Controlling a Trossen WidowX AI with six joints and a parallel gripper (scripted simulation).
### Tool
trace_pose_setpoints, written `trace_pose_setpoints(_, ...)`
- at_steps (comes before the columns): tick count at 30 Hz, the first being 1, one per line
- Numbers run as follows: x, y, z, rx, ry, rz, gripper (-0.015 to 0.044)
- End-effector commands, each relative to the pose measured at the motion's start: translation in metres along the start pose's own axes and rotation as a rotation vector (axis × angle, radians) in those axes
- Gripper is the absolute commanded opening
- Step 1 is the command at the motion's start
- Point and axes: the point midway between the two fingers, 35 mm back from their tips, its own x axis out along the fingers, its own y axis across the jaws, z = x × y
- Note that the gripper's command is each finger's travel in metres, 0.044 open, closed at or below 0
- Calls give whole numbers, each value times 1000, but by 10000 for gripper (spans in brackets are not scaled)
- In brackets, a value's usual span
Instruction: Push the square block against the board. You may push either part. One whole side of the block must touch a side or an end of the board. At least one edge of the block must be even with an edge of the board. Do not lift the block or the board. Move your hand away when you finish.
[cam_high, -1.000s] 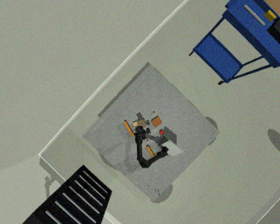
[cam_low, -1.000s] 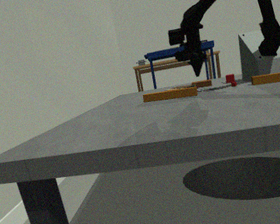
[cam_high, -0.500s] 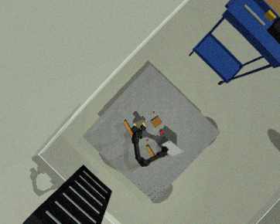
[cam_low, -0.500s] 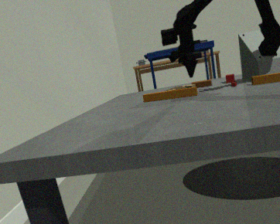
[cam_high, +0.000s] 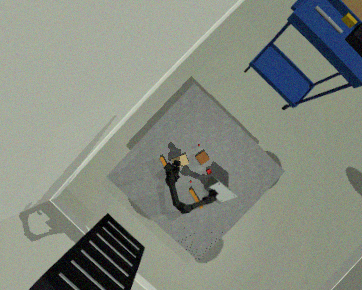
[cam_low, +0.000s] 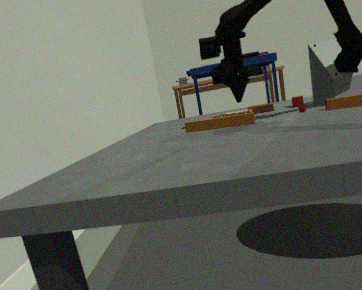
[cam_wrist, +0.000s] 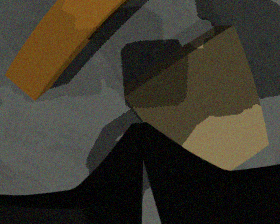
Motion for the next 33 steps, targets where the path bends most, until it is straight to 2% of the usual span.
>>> trace_pose_setpoints(1, 3, 2, 8, -119, 2, 11, 0)
trace_pose_setpoints(13, 5, 9, 37, -508, -8, 18, 0)
trace_pose_setpoints(17, 8, 10, 37, -516, -9, 18, 0)
trace_pose_setpoints(20, 48, 10, 39, -536, -10, 18, 0)
trace_pose_setpoints(22, 60, 11, 39, -542, -11, 19, 0)
trace_pose_setpoints(33, 60, 6, 32, -542, -10, 18, 0)
